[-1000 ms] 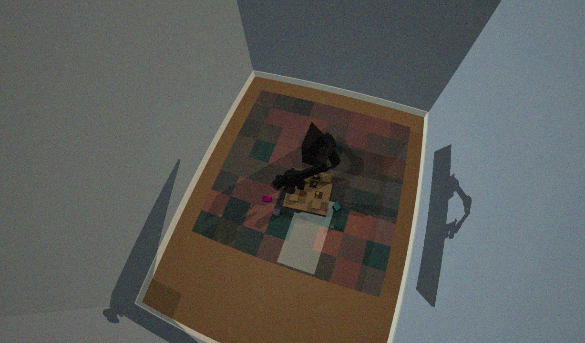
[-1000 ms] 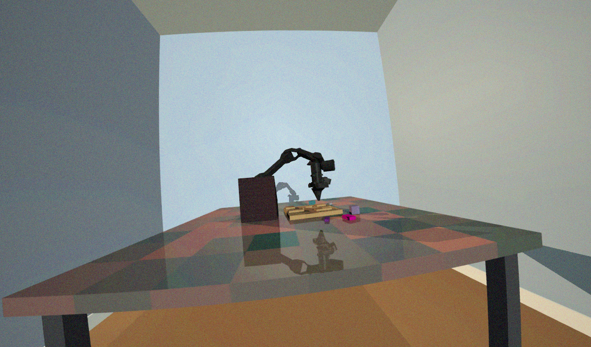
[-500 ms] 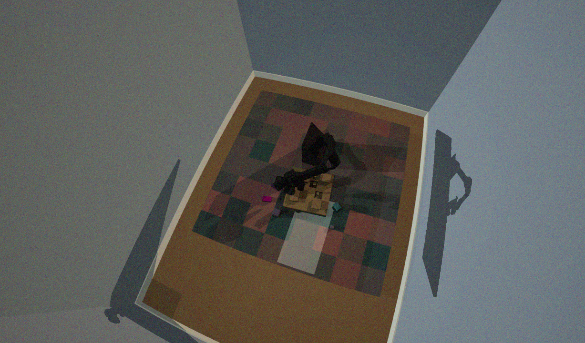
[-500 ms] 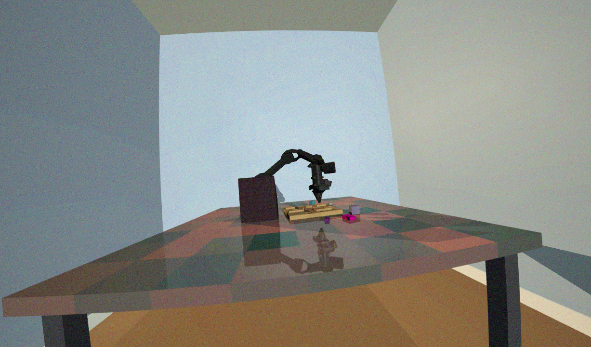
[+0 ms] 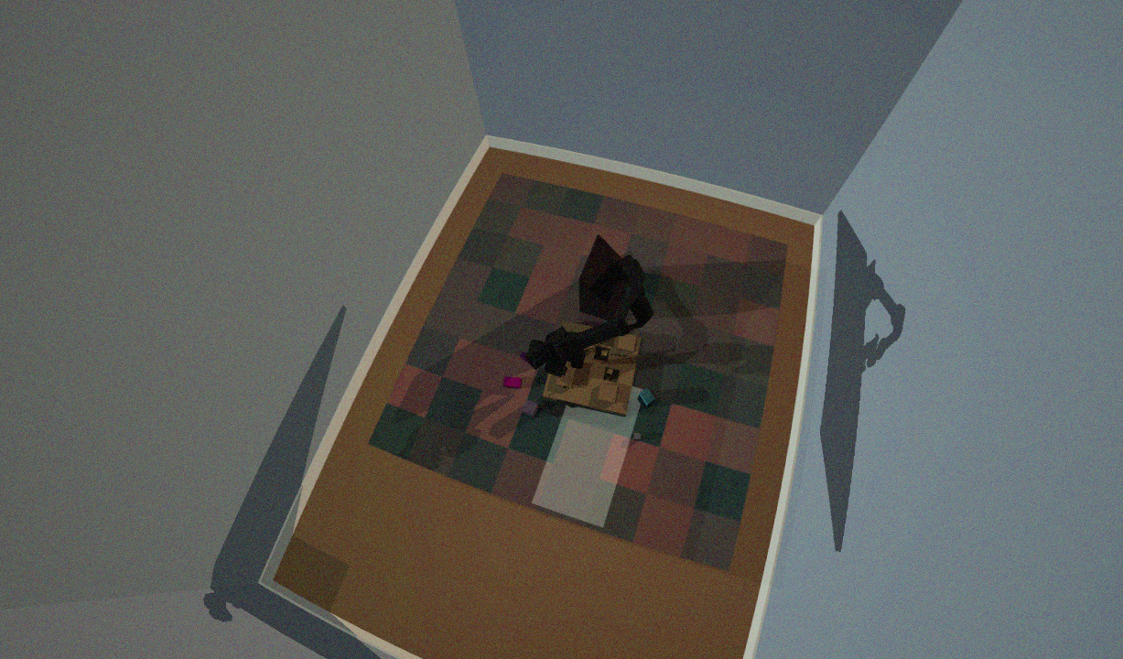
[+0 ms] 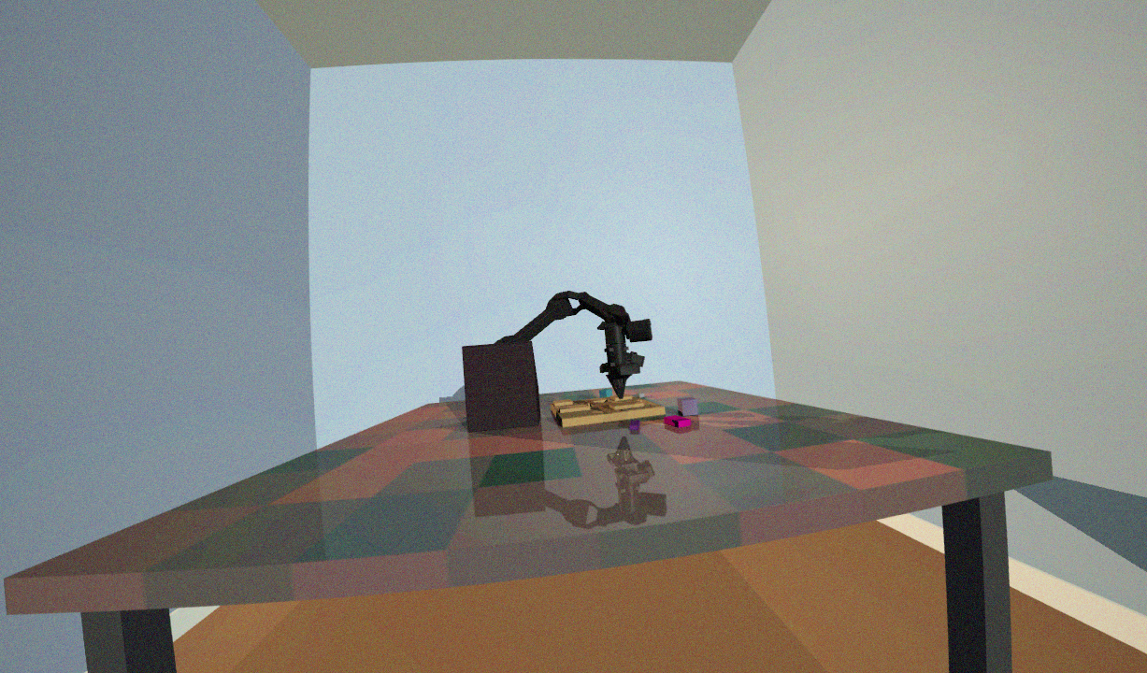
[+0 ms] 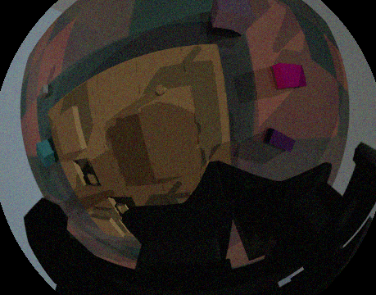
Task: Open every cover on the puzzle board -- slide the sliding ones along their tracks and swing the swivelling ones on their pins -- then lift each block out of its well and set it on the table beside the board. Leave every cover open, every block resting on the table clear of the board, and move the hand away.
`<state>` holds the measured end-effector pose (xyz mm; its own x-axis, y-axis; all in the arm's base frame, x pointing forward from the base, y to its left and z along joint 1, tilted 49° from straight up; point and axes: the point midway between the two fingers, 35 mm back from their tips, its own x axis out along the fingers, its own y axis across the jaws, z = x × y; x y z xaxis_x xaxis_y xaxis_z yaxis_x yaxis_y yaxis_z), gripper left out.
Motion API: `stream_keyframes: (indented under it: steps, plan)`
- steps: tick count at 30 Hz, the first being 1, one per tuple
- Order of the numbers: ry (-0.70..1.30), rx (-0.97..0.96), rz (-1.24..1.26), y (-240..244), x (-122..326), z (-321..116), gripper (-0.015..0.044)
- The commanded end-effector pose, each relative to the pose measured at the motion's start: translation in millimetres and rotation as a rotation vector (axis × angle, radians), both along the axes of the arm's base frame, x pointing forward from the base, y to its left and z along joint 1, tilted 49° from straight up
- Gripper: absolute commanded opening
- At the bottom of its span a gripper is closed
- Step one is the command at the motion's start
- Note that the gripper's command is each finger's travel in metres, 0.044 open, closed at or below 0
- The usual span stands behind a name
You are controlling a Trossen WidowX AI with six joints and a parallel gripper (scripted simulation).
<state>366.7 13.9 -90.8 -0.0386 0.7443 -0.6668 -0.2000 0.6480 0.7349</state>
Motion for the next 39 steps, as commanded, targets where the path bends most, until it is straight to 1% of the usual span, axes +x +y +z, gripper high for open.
stream_keyframes:
  steps: [1, 27, 39]
  plan:
    - [0.011, 0.006, -0.004, 4.1, -2.8, -4.3, 0.0]
    - [0.011, 0.009, -0.003, 22.6, -5.2, -20.1, 0.0]
    - [0.012, 0.009, -0.003, 29.6, -10.6, -12.1, 0.0]
